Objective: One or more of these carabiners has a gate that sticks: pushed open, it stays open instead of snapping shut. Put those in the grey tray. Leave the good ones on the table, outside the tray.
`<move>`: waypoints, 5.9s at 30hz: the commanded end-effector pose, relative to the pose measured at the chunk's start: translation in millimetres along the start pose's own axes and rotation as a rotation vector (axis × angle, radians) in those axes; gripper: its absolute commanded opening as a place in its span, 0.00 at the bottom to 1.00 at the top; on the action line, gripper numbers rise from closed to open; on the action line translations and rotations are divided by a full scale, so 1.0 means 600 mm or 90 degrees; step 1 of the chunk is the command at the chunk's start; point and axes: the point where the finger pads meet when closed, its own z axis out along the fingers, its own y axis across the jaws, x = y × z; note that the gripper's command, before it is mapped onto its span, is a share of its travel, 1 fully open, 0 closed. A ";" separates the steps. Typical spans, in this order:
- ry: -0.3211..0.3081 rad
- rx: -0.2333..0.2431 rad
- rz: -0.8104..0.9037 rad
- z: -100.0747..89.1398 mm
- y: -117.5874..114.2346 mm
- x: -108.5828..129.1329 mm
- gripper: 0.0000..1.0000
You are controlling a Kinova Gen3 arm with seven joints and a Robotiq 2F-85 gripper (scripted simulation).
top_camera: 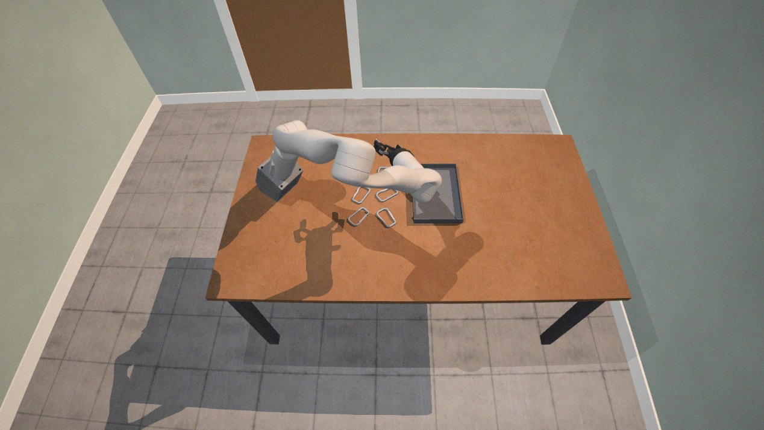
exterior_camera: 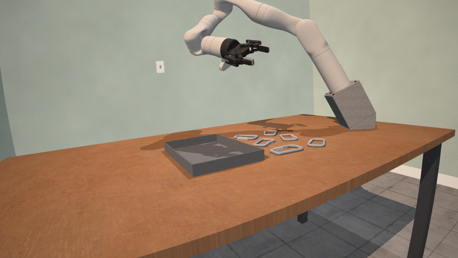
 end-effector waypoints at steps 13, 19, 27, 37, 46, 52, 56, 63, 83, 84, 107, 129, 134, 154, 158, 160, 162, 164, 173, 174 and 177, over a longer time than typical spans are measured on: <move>0.174 0.208 0.116 0.005 0.006 -0.005 1.00; 0.188 0.225 0.127 0.005 0.006 -0.005 1.00; 0.279 0.342 0.200 0.010 0.001 -0.004 1.00; 0.299 0.367 0.215 0.010 0.001 -0.004 1.00; 0.399 0.491 0.288 0.010 -0.001 0.002 1.00; 0.419 0.515 0.301 0.010 -0.001 0.002 1.00; 0.419 0.515 0.301 0.010 -0.001 0.002 1.00; 0.521 0.629 0.358 0.021 0.001 0.001 1.00; 0.508 0.615 0.355 0.022 0.019 0.099 1.00; 0.508 0.615 0.355 0.022 0.019 0.099 1.00; 0.514 0.620 0.348 0.013 0.033 0.188 1.00; 0.521 0.624 0.343 -0.005 0.058 0.340 1.00; 0.521 0.624 0.343 -0.005 0.058 0.340 1.00; 0.522 0.628 0.356 -0.014 0.061 0.395 1.00; 0.522 0.628 0.356 -0.014 0.061 0.395 1.00; 0.522 0.628 0.356 -0.014 0.061 0.395 1.00; 0.522 0.628 0.356 -0.014 0.061 0.395 1.00; 0.521 0.628 0.359 -0.013 0.060 0.401 1.00; 0.521 0.628 0.359 -0.013 0.060 0.401 1.00; 0.521 0.628 0.359 -0.013 0.060 0.401 1.00; 0.521 0.628 0.359 -0.013 0.060 0.401 1.00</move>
